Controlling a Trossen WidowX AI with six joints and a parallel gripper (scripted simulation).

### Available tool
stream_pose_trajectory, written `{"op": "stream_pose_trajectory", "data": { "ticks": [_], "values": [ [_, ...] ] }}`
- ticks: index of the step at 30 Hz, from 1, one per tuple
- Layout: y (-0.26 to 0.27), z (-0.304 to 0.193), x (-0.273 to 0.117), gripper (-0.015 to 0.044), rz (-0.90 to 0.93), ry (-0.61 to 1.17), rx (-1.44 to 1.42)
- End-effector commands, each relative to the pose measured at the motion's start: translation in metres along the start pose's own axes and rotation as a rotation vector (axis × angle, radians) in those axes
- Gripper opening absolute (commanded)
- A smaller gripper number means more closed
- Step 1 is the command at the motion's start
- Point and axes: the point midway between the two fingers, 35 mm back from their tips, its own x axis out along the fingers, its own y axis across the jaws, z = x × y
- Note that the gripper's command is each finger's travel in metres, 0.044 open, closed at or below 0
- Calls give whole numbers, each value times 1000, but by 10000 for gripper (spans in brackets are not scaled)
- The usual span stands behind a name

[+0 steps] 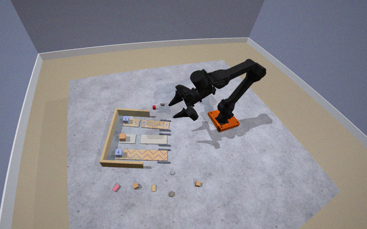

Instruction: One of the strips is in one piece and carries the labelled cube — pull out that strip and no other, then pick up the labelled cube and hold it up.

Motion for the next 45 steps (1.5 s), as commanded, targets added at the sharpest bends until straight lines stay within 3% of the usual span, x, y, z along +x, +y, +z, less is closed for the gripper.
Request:
{"op": "stream_pose_trajectory", "data": {
  "ticks": [1, 11, 12, 23, 45],
  "values": [
    [13, 7, 16, 269, 28, 104, 39],
    [63, 8, 76, 6, 28, 494, 157],
    [69, 6, 82, 0, 22, 531, 165],
    [111, -30, 135, 0, -128, 898, 267],
    [112, -51, 154, 0, -132, 903, 268]
  ]
}}
